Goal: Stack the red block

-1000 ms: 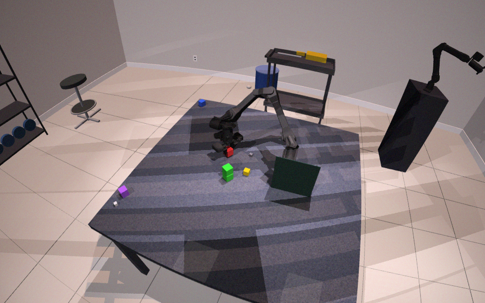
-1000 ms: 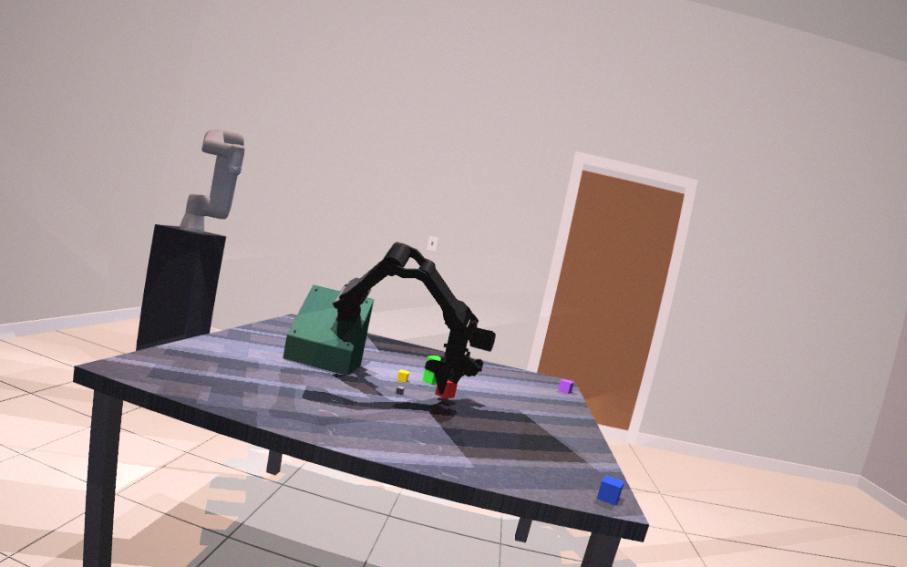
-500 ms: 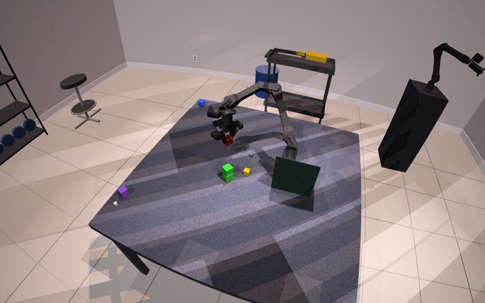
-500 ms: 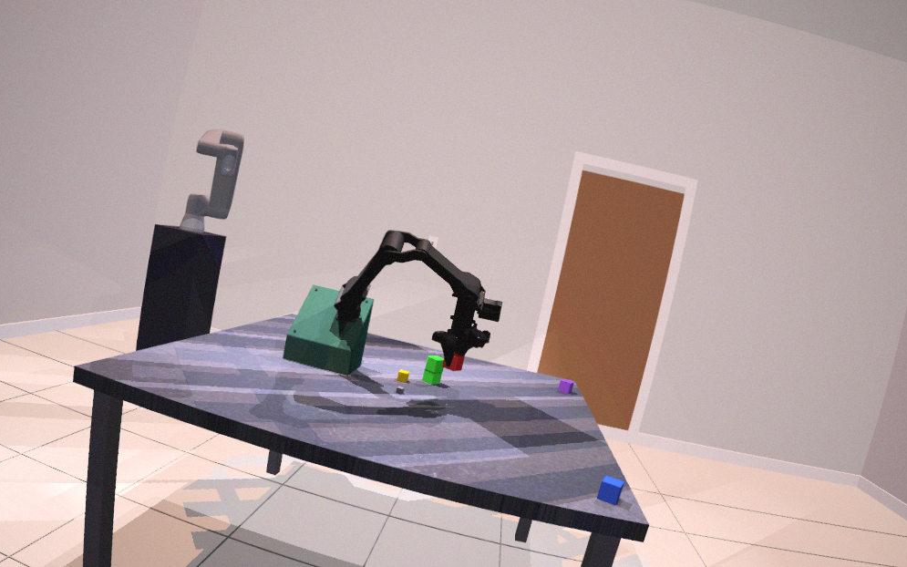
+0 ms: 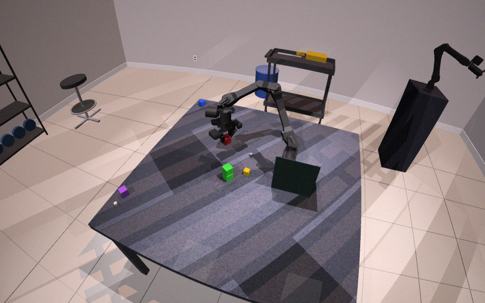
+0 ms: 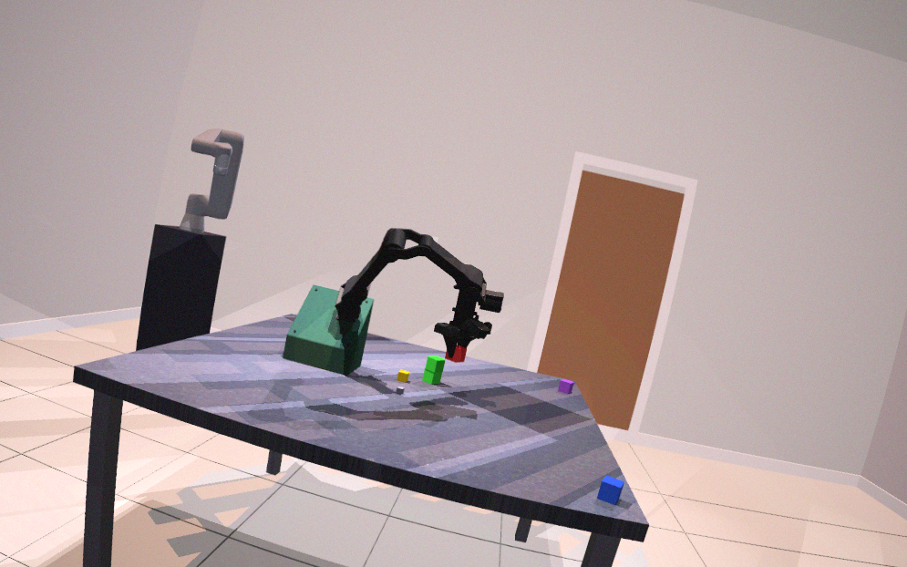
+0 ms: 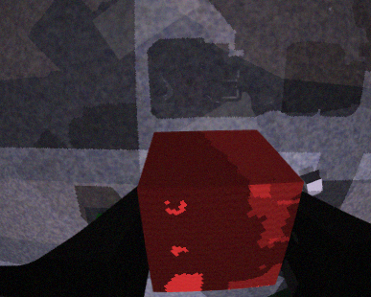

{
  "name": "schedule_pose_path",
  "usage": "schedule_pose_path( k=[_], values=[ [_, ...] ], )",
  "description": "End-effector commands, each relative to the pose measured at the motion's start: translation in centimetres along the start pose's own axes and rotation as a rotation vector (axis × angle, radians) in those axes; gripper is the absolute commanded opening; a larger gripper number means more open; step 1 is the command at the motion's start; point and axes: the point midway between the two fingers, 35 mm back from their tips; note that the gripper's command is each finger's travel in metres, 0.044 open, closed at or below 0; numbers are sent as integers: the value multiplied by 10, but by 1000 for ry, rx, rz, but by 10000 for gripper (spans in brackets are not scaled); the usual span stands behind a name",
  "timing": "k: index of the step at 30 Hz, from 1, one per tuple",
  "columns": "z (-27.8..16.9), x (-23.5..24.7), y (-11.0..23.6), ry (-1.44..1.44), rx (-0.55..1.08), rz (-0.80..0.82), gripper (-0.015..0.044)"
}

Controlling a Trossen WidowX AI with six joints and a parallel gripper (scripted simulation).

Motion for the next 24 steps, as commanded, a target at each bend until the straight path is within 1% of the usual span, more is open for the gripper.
schedule_pose_path(
  k=[1, 10, 17, 24],
  values=[
    [-21, 26, 0, 15, 11, 10, 0],
    [-72, 78, 0, 17, 15, 13, 0],
    [-115, 105, -1, 15, 12, 2, 0],
    [-119, 107, -5, 14, 11, 0, 0]
  ],
)
Point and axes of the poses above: the point midway between the two fingers, 35 mm back from their tips, its own y axis back along the fingers, its own x axis across the jaws, z = x × y, and after that the axes turned 7 degrees about y, right-handed
